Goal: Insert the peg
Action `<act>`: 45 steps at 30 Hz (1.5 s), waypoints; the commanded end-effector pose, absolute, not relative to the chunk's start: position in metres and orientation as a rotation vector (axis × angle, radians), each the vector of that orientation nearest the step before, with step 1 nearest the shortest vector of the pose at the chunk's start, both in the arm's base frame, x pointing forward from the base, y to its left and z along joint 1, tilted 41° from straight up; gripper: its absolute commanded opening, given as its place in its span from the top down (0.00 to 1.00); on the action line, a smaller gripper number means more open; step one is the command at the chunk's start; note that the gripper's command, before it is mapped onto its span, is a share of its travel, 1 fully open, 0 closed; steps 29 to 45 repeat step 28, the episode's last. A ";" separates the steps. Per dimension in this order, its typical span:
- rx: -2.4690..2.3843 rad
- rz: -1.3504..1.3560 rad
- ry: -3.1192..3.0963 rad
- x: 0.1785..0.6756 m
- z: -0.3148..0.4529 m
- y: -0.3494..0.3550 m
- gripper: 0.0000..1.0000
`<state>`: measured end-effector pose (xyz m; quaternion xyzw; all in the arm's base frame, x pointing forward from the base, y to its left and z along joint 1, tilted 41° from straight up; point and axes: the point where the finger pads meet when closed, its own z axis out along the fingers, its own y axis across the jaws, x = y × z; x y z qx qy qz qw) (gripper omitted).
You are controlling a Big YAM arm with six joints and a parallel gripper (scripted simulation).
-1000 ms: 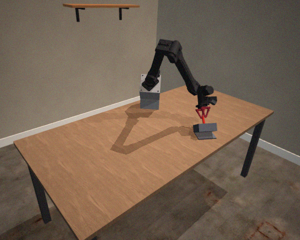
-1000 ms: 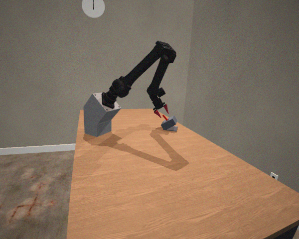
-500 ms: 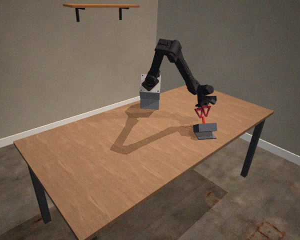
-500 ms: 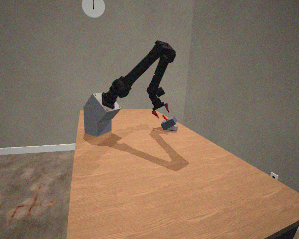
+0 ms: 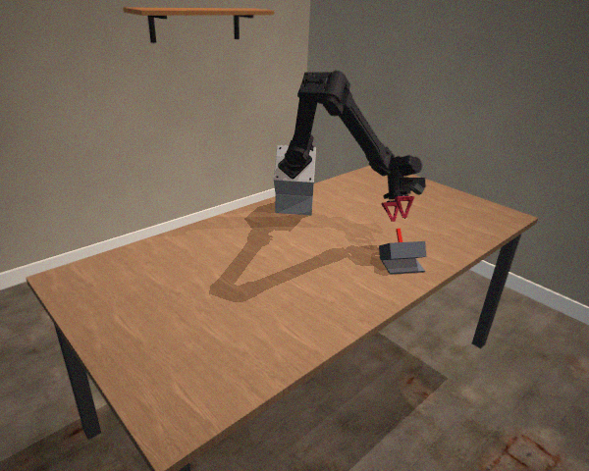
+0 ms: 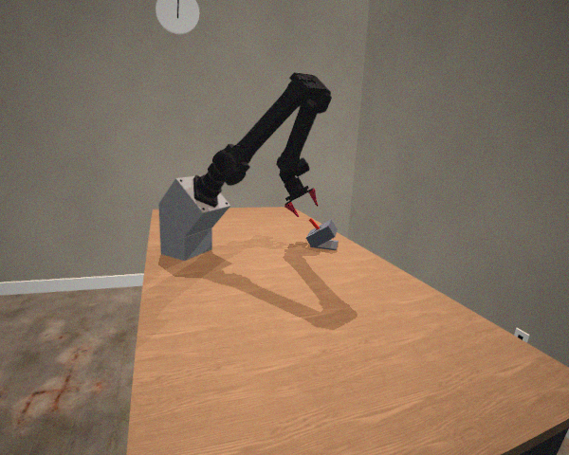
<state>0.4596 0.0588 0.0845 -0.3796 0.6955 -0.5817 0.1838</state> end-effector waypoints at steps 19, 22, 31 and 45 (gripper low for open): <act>-1.027 -1.611 1.931 0.423 0.105 0.098 0.00; -1.027 -1.612 1.930 0.420 0.105 0.100 0.00; -1.019 -1.621 1.944 0.422 0.100 0.093 0.00; -1.019 -1.621 1.944 0.422 0.100 0.093 0.00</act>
